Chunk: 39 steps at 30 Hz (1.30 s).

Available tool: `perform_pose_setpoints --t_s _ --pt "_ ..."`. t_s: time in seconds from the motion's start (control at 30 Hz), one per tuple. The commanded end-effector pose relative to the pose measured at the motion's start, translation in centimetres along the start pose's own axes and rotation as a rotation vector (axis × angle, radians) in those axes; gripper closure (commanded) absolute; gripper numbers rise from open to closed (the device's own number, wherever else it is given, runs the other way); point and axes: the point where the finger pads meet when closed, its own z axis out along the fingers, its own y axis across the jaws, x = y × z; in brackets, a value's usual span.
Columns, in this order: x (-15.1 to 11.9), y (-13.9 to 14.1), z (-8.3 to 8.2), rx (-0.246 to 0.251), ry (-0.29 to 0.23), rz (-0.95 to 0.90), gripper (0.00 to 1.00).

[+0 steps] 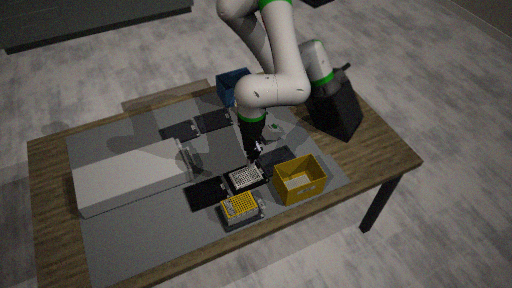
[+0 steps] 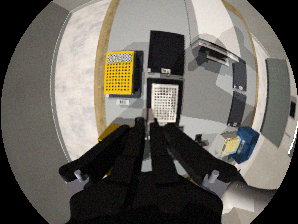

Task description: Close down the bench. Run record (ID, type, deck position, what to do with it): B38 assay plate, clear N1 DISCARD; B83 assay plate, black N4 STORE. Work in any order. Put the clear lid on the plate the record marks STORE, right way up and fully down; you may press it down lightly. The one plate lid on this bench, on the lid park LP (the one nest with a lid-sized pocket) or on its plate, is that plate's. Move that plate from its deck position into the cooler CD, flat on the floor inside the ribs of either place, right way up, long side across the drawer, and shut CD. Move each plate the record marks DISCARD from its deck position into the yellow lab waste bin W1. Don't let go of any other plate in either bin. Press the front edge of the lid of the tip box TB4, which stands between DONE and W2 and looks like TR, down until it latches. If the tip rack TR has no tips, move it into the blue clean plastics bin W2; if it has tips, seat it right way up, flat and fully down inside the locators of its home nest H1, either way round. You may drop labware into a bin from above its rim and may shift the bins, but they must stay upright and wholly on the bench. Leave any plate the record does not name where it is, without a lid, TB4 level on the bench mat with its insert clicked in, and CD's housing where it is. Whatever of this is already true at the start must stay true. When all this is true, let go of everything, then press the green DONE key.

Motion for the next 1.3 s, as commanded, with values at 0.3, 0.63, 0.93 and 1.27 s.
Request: perform_pose_setpoints --t_s 0.3,0.63,0.93,1.27 --pt "-3.2 2.7 -0.3 0.001 0.001 0.0 1.0" --pt "-5.9 5.0 -0.4 0.001 0.001 0.0 1.0" --pt "-8.4 7.1 -0.6 0.001 0.001 0.0 1.0" --pt "-10.8 9.1 -0.7 0.001 0.001 0.0 1.0"
